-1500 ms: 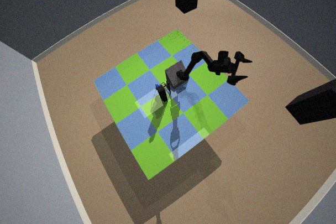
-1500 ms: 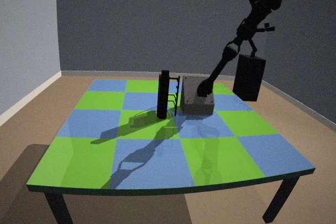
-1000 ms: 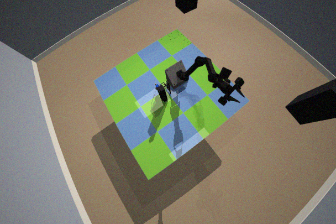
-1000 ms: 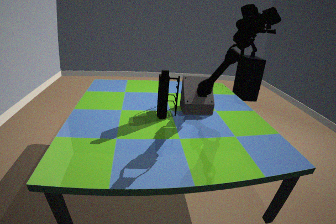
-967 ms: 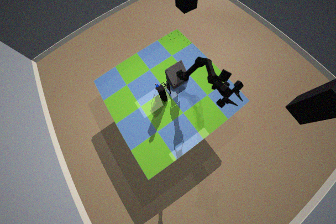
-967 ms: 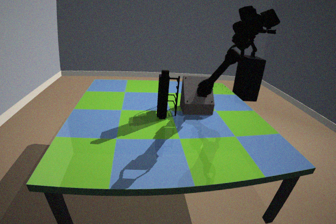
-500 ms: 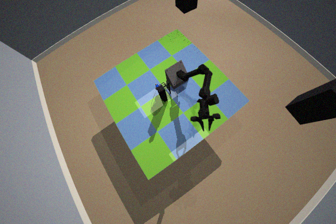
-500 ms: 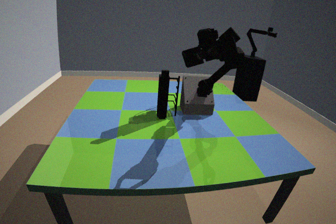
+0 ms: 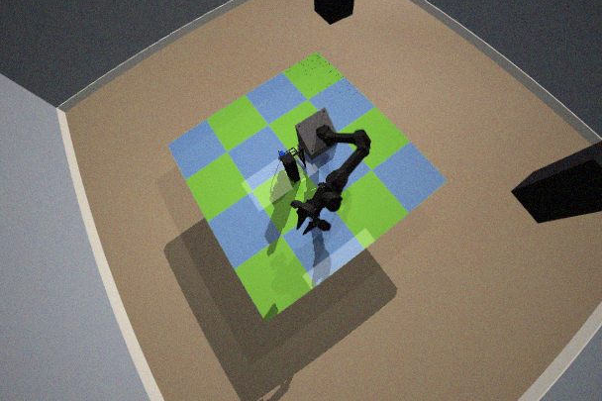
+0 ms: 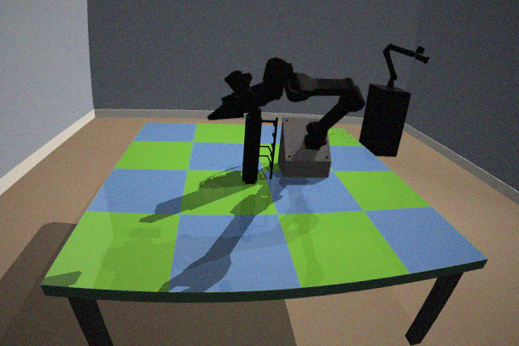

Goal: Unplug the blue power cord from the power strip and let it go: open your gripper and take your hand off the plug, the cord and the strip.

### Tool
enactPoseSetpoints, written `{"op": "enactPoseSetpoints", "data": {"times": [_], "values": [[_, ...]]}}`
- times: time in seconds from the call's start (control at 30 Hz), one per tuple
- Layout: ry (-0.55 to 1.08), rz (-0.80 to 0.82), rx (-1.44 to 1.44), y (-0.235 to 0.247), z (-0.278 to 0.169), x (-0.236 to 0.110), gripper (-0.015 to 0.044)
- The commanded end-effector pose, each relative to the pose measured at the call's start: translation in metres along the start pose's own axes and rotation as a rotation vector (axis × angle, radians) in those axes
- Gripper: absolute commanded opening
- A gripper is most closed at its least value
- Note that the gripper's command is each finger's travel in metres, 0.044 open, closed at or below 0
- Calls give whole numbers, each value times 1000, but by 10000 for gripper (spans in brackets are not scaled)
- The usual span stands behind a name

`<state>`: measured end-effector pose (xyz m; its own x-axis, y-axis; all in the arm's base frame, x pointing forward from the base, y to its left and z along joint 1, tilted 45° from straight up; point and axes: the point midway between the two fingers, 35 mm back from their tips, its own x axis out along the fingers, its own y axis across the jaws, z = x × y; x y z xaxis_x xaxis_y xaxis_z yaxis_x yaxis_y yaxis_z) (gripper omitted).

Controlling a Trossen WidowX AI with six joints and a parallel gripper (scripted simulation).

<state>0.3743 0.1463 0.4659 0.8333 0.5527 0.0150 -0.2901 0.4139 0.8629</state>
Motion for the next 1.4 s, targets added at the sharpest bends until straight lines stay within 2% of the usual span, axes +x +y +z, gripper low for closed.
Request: {"op": "enactPoseSetpoints", "data": {"times": [0.0, 0.17, 0.33, 0.57, 0.7, 0.93, 1.1, 1.37], "values": [[39, -172, 37, -67, 3, 13, 160], [88, -386, 118, -154, 5, 14, 160], [139, -596, 245, -241, 2, -1, 160], [218, -866, 482, -350, -16, -49, 160], [277, -981, 629, -391, -34, -81, 160], [423, -1160, 1015, -445, -84, -154, 160], [525, -1218, 1357, -457, -121, -203, 160], [537, -1220, 1403, -458, -125, -208, 160]]}}
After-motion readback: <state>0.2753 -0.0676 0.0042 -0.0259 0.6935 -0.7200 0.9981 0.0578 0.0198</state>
